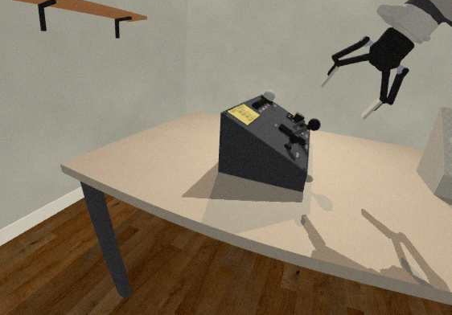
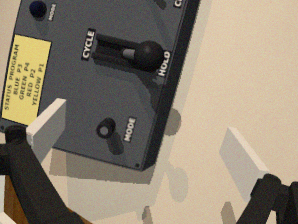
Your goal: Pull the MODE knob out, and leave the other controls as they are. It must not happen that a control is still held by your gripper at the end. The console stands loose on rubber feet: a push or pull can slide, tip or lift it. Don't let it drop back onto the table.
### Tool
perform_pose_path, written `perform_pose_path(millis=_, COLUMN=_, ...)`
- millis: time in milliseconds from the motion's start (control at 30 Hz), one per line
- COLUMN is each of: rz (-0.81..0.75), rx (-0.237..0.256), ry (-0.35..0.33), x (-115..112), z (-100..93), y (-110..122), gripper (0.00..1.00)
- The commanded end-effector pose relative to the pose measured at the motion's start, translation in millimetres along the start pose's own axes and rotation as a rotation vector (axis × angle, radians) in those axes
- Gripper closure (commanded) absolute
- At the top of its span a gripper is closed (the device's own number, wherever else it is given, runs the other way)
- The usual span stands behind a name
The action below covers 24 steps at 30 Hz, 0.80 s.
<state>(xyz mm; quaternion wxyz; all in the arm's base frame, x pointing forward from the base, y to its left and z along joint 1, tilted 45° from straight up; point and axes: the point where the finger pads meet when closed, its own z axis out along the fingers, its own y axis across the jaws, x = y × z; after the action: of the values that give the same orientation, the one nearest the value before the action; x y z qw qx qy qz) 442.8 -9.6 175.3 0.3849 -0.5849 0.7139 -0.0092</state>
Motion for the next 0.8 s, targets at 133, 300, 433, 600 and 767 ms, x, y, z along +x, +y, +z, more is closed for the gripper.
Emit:
perform_pose_path(millis=133, rz=-0.333, rx=0.093, ry=-0.034, x=9.7, z=3.7, y=-4.7, gripper=0.0)
perform_pose_path(millis=300, rz=-0.406, rx=0.137, ry=-0.066, x=9.7, z=3.7, y=-4.7, gripper=0.0)
perform_pose_path(millis=433, rz=-0.474, rx=0.167, ry=-0.088, x=9.7, z=3.7, y=-4.7, gripper=0.0)
perform_pose_path(millis=600, rz=-0.566, rx=0.198, ry=-0.106, x=9.7, z=3.7, y=-4.7, gripper=0.0)
perform_pose_path(millis=767, rz=-0.667, rx=0.226, ry=-0.131, x=9.7, z=3.7, y=-4.7, gripper=0.0)
